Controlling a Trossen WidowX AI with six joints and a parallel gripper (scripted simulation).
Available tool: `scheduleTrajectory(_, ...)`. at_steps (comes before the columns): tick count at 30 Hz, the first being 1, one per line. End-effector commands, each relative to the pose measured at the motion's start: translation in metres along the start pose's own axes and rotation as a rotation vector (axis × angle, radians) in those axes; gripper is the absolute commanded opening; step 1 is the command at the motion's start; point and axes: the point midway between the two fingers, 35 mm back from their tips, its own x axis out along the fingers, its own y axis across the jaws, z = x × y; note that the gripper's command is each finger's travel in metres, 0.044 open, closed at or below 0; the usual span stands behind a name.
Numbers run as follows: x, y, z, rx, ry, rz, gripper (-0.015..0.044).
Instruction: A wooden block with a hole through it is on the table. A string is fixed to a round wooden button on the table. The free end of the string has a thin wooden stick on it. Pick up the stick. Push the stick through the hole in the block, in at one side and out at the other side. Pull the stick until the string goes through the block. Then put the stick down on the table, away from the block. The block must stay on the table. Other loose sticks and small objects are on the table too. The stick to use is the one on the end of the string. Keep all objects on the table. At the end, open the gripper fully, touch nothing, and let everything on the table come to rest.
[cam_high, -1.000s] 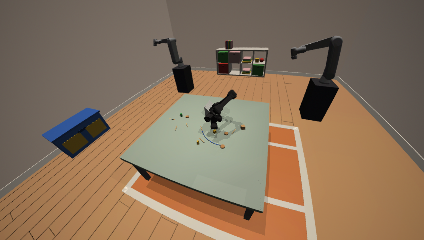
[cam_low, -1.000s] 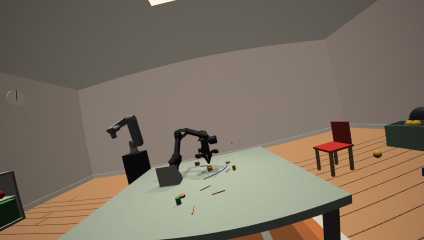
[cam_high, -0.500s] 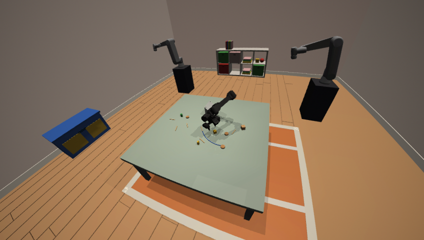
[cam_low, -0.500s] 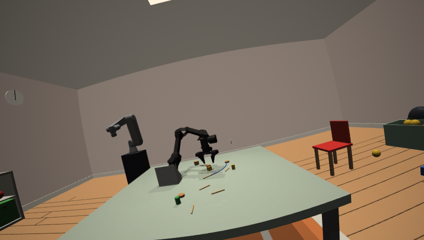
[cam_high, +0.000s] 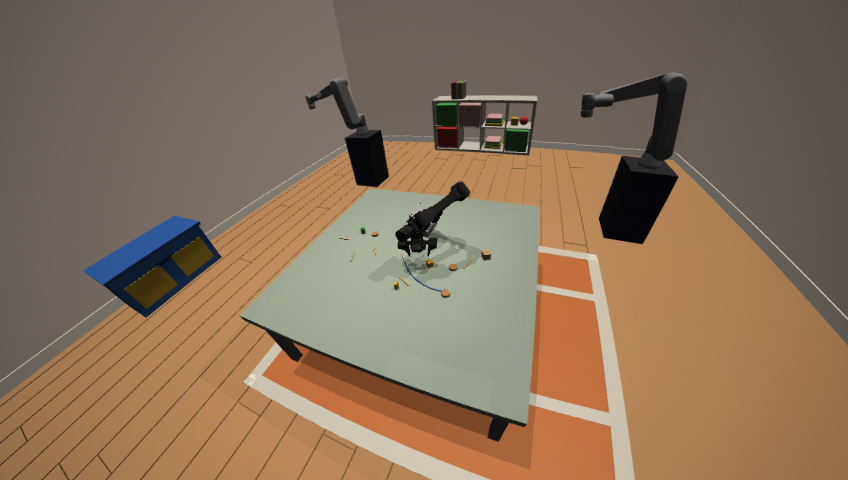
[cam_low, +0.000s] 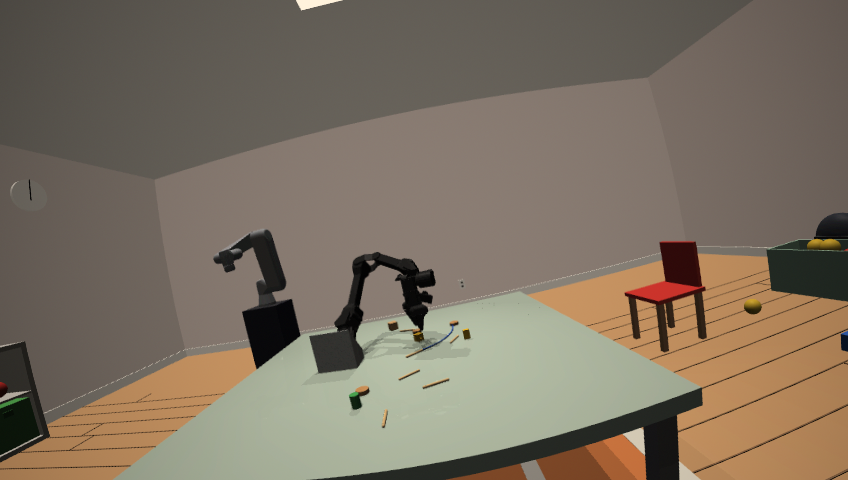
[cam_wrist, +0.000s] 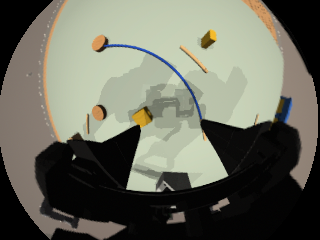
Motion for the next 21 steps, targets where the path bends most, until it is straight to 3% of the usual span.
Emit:
scheduleTrajectory(1,0.003,-0.038,-0.009,0.952,0.014,-0.021,0.044)
scheduleTrajectory(21,0.003,-0.072,-0.021,2.095,0.006,-0.028,0.044)
